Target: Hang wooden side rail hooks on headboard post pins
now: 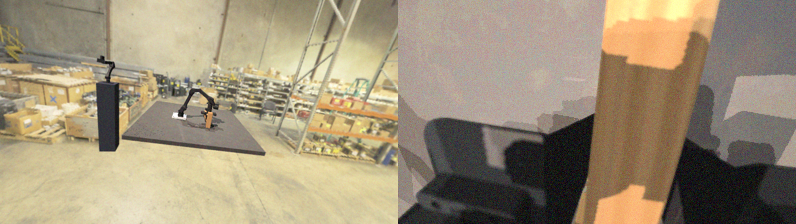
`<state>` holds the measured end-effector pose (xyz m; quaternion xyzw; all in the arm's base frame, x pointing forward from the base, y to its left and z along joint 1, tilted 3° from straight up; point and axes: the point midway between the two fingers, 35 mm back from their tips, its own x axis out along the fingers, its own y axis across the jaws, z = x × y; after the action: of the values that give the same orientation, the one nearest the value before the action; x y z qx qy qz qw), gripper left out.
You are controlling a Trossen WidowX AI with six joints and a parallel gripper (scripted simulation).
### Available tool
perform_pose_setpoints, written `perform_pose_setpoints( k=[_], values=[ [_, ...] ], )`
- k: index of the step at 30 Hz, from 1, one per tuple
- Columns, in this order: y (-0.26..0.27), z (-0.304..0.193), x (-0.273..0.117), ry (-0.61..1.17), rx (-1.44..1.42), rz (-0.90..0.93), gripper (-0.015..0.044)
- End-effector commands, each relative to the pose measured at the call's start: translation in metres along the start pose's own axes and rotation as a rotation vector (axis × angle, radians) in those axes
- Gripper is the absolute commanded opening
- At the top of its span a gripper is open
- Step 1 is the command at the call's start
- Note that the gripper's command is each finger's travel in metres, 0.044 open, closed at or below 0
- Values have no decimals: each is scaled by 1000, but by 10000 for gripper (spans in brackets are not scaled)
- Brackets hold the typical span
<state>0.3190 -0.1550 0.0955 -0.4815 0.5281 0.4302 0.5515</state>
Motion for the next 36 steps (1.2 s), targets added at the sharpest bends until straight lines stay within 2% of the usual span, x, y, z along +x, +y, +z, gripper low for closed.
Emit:
perform_pose_setpoints(
  k=[1,36],
  values=[
    [-2,-1,0,4,3,-7,0],
    [-2,-1,6,4,3,-6,0]
  ],
)
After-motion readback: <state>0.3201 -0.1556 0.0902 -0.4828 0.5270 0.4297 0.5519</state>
